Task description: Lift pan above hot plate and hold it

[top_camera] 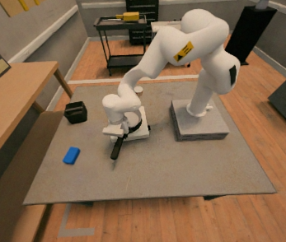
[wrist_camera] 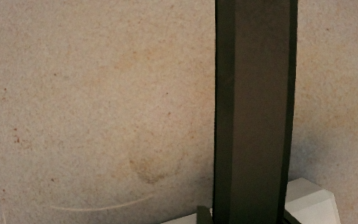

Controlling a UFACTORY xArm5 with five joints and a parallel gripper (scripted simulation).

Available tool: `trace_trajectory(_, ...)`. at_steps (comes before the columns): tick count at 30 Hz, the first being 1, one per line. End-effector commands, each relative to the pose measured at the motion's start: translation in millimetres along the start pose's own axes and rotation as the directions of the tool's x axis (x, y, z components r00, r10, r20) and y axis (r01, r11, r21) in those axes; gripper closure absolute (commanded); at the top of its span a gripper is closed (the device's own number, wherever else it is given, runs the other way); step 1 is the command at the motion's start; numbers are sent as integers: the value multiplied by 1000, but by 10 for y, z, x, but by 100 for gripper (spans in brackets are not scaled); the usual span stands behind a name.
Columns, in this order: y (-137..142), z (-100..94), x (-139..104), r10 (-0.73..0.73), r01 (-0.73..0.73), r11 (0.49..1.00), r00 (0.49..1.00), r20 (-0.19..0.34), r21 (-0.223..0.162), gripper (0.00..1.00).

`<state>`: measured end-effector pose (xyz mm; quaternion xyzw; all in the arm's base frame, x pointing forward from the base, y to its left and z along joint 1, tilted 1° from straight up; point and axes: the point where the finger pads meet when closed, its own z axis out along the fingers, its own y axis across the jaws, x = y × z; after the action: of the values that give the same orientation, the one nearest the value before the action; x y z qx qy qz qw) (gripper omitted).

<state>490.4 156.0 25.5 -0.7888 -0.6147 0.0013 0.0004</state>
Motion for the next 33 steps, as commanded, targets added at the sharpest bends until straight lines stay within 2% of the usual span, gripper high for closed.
trace_trajectory(1,8,-12,6,0,0,1000,1000,-2,-2,100)
trace_trajectory(33,9,-53,7,0,0,1000,1000,-2,-2,100)
